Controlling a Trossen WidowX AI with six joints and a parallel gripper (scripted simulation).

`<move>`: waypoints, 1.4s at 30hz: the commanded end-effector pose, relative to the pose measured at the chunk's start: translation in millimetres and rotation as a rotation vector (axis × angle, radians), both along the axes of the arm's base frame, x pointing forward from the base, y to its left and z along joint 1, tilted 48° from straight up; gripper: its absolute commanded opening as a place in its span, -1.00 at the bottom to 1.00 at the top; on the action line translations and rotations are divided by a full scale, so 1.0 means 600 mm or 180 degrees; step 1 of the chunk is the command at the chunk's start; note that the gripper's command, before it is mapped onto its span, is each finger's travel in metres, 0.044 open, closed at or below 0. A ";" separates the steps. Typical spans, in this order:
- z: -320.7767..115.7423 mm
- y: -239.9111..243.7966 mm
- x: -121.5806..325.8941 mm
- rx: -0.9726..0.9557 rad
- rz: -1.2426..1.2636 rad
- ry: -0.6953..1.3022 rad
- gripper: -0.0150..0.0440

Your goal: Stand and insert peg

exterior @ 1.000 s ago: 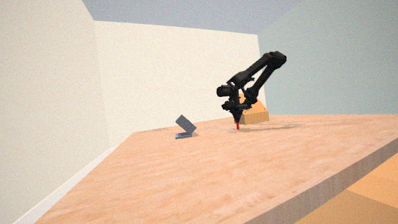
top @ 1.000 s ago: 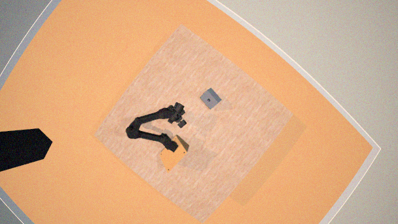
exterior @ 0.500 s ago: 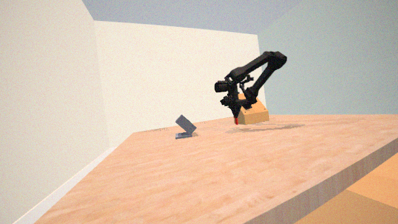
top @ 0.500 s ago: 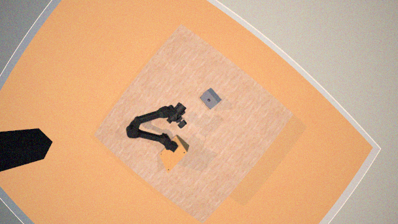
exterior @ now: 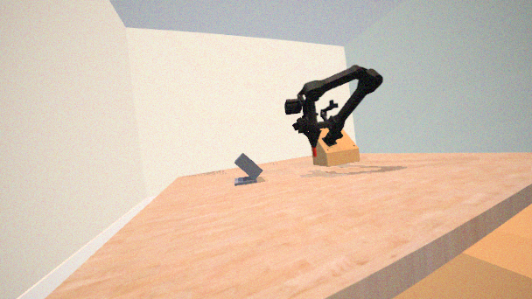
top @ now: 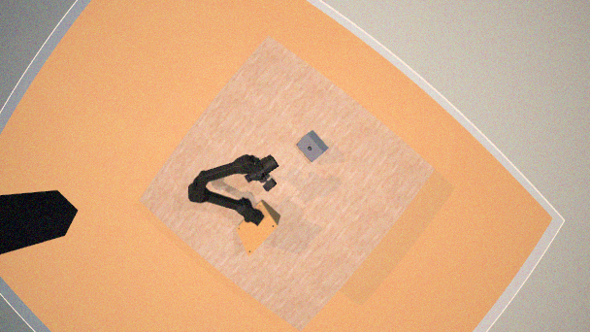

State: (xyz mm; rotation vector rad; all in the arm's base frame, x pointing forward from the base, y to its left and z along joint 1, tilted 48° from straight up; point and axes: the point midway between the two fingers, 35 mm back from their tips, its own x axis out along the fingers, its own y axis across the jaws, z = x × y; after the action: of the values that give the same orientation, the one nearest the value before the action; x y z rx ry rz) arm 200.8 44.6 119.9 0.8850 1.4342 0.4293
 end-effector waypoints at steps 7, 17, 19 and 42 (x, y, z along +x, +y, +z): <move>0.001 -0.014 0.006 -0.0048 -0.0001 -0.0108 -0.49; -0.014 -0.026 0.024 -0.0166 -0.0009 -0.0336 -0.49; -0.016 -0.028 0.027 -0.0190 -0.0010 -0.0381 -0.49; -0.042 -0.056 0.067 -0.0474 -0.0035 -0.0896 -0.49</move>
State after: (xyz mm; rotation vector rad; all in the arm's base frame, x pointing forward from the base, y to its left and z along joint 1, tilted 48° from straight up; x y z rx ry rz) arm 238.7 13.2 96.9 0.6988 1.1995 0.4181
